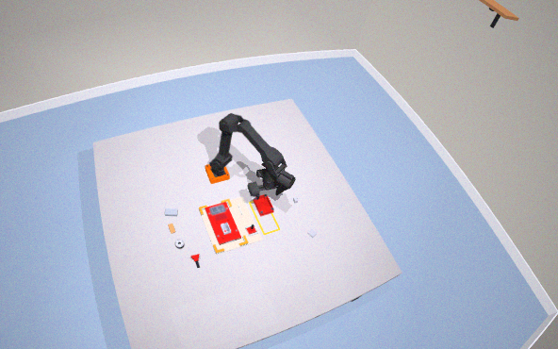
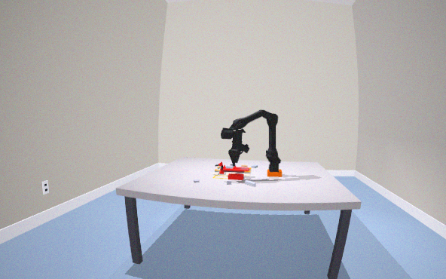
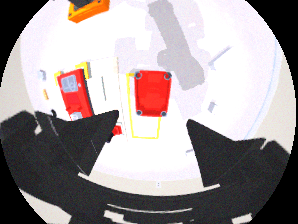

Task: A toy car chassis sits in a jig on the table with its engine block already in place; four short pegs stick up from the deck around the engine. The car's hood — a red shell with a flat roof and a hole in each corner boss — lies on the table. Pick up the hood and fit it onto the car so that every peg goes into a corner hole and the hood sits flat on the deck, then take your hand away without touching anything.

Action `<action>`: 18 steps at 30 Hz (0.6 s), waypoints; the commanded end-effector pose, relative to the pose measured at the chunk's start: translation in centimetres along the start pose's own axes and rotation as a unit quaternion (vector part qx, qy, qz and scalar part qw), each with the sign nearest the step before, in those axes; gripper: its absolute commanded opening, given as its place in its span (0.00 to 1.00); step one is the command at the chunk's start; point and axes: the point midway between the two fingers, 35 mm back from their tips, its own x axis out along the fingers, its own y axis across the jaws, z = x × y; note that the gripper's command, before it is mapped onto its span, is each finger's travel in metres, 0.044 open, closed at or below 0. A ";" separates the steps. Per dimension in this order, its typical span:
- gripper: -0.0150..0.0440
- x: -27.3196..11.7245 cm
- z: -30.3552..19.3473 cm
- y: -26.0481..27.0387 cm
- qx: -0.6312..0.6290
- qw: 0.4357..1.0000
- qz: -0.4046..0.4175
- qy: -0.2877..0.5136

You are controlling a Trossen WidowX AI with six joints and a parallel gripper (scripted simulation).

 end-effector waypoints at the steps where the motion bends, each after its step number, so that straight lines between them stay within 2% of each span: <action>1: 1.00 0.8 0.3 0.0 0.091 0.995 0.008 0.032; 9: 1.00 1.8 0.4 -0.3 0.324 0.938 -0.022 0.119; 18: 1.00 2.5 0.7 -0.5 0.564 0.797 -0.115 0.185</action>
